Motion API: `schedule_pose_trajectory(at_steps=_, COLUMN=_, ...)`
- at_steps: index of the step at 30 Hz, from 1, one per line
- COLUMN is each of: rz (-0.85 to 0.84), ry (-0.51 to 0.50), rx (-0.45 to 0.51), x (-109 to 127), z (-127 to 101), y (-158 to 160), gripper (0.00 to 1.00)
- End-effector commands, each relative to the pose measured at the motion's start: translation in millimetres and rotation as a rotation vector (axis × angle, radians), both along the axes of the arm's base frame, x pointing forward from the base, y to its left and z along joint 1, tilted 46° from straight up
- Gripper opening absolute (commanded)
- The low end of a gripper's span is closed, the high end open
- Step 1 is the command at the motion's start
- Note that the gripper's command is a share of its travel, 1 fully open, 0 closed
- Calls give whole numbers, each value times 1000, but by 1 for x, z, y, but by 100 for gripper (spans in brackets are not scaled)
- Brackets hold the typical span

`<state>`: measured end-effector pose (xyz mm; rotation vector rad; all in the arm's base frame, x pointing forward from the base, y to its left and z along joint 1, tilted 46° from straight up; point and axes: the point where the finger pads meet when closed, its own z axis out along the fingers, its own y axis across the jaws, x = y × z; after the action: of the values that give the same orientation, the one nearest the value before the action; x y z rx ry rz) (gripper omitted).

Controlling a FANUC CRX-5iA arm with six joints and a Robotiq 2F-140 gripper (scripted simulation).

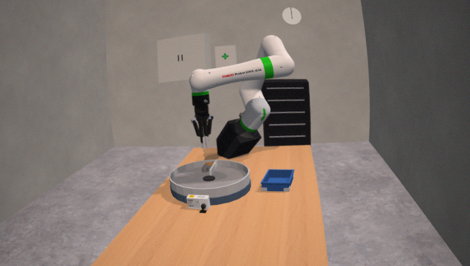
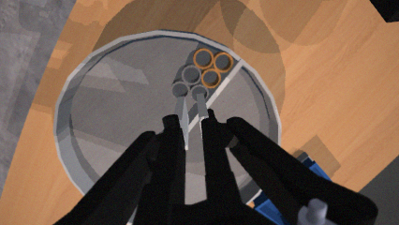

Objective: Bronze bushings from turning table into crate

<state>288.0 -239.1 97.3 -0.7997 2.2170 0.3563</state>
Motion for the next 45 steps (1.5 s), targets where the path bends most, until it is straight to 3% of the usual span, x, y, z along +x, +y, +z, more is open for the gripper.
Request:
schedule_pose_trajectory(at_steps=1, rz=0, ry=0, rx=0, x=0, z=0, y=0, gripper=9)
schedule_pose_trajectory(at_steps=39, rz=0, ry=0, rx=0, x=0, z=0, y=0, gripper=6)
schedule_pose_trajectory(at_steps=45, rz=-9, ry=39, rx=-10, x=1, z=-4, y=0, gripper=6)
